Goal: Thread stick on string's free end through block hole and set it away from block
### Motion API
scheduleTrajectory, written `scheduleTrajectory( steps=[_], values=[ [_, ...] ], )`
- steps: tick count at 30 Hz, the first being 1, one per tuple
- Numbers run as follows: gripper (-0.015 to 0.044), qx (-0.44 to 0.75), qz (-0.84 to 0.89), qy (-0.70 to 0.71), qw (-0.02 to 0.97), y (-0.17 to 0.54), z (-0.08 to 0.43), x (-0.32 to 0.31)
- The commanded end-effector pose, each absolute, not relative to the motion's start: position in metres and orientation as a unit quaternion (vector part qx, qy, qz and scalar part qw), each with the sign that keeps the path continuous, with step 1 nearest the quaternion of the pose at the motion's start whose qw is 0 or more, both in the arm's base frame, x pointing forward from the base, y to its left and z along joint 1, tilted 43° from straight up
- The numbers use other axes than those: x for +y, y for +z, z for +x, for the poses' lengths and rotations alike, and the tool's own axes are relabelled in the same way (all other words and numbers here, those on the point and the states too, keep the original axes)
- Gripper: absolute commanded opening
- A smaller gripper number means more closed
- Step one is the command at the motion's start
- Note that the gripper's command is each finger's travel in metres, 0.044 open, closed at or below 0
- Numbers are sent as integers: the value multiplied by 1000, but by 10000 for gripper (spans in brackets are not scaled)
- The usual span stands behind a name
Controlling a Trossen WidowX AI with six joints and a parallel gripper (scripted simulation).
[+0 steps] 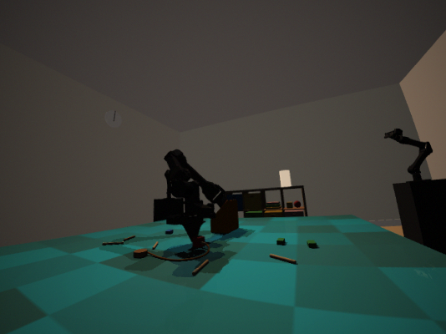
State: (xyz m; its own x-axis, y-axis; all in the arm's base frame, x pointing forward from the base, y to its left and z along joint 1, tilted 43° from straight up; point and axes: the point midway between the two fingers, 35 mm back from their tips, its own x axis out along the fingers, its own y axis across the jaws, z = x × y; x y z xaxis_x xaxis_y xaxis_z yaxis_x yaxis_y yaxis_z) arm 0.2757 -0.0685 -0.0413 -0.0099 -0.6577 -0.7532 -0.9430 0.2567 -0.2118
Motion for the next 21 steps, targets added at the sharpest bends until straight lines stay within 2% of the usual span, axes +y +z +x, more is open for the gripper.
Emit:
scheduleTrajectory(
  steps=[1, 21],
  values=[
    [0, 678, -577, 193, 412, -41, 275, -70],
    [0, 678, -576, 195, 413, -31, 270, -79]
  ],
)
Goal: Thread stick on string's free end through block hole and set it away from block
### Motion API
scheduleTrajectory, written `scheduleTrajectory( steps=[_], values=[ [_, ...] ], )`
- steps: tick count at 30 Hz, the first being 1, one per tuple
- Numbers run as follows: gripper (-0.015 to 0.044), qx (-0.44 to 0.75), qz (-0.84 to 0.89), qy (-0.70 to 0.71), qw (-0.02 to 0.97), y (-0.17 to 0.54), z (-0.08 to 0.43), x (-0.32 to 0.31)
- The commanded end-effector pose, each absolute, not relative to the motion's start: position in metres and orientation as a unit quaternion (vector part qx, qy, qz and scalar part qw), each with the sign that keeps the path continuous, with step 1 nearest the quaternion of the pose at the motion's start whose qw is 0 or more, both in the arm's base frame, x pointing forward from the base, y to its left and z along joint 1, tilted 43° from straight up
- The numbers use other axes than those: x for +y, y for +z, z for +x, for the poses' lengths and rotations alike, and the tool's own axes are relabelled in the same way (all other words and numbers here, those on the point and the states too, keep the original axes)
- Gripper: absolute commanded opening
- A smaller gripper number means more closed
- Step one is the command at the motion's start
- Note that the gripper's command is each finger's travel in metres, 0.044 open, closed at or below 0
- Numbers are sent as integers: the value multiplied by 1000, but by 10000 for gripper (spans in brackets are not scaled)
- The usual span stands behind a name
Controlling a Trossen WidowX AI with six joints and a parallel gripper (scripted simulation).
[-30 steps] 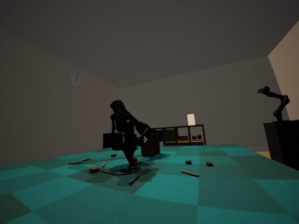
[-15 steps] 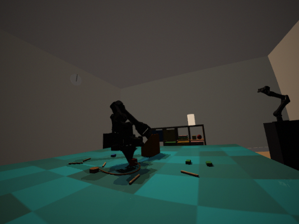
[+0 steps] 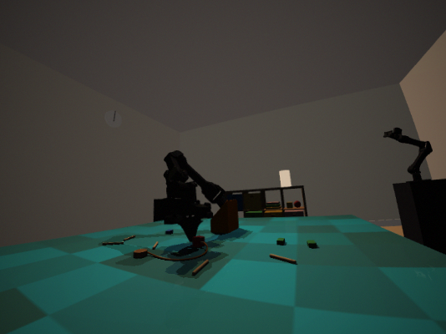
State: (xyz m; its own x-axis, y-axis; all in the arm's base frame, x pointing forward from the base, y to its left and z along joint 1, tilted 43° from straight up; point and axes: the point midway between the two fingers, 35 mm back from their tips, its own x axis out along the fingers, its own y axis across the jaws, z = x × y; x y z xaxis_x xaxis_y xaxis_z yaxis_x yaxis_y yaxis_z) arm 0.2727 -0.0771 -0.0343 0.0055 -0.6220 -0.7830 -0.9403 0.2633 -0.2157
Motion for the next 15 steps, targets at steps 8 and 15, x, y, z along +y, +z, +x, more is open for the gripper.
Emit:
scheduleTrajectory(
  steps=[8, 15],
  values=[
    [0, 678, -575, 193, 414, -25, 266, -87],
    [0, 679, -575, 193, 414, -18, 263, -94]
  ],
)
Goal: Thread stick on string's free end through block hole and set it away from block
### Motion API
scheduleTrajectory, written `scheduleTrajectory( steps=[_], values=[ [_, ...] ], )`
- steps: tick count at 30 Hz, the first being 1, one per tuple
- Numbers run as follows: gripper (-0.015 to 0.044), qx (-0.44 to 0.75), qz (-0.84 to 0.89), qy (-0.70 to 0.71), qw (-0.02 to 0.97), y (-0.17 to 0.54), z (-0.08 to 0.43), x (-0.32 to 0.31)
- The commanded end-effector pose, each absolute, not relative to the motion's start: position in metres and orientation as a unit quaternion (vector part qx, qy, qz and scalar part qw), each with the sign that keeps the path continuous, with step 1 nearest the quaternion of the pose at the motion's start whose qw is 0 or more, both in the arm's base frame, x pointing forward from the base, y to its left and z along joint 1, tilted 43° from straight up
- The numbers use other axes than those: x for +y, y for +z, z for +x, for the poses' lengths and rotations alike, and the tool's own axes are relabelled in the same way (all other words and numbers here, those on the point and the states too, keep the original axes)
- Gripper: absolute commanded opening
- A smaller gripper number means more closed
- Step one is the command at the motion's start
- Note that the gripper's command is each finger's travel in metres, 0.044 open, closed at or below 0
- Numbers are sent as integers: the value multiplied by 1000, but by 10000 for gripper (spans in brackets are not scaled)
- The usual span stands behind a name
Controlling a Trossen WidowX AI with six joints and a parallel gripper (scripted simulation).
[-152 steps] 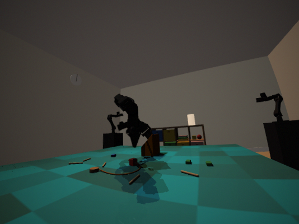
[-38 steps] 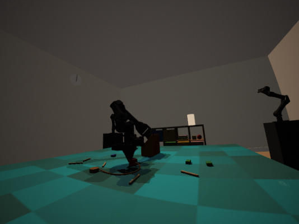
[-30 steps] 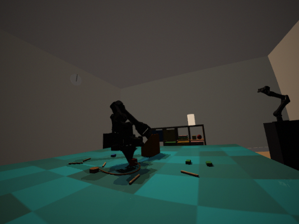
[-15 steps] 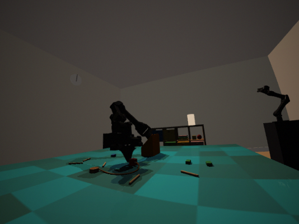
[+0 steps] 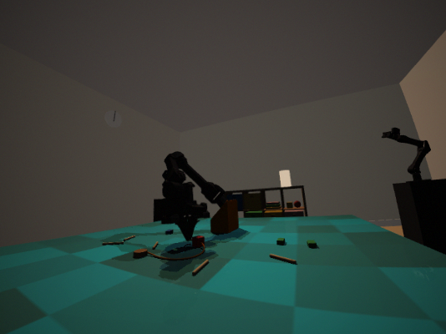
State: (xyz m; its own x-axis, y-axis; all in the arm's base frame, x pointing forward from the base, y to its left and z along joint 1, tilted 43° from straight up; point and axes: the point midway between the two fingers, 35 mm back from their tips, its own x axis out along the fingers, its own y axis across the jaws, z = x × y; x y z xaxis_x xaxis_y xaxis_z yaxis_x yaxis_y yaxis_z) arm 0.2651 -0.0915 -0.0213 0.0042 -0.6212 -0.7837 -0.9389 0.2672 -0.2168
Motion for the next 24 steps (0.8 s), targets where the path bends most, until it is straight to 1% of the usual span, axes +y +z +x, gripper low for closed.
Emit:
scheduleTrajectory(
  steps=[1, 24],
  values=[
    [0, 679, -575, 193, 414, -18, 262, -95],
    [0, 687, -557, 161, 438, 2, 252, -115]
  ],
)
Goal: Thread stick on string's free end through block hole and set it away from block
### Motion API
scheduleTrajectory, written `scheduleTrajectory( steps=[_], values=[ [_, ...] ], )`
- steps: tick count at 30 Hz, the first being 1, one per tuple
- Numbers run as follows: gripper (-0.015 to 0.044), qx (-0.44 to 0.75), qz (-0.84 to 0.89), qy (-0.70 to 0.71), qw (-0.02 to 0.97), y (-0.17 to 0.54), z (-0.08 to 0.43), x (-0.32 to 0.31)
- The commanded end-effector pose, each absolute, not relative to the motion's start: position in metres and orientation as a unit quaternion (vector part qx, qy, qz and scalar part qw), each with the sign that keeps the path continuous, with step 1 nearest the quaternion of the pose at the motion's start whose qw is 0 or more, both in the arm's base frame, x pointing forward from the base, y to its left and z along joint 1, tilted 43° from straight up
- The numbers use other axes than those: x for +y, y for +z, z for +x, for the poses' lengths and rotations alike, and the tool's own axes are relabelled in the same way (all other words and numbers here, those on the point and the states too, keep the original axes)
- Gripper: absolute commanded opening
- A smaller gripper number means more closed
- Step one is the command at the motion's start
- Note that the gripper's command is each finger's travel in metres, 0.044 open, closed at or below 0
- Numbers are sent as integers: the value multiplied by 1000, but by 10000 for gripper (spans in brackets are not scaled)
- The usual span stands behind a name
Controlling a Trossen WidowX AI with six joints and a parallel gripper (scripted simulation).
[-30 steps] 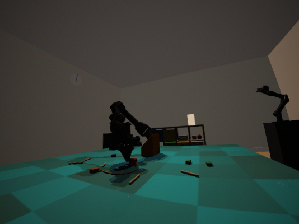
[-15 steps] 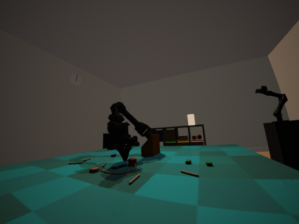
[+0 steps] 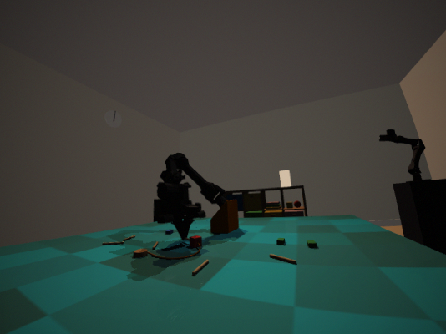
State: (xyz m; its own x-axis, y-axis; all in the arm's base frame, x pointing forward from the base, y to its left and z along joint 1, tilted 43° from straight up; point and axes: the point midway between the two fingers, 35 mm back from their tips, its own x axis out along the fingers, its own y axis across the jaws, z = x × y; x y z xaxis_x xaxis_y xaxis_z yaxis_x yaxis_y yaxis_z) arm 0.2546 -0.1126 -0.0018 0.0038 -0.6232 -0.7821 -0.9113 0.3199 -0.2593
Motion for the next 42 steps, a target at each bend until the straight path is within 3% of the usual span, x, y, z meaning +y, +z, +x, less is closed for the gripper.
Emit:
scheduleTrajectory(
  steps=[1, 42],
  values=[
    [0, 688, -556, 160, 439, 2, 252, -116],
    [0, 685, -555, 148, 449, 21, 228, -153]
  ],
)
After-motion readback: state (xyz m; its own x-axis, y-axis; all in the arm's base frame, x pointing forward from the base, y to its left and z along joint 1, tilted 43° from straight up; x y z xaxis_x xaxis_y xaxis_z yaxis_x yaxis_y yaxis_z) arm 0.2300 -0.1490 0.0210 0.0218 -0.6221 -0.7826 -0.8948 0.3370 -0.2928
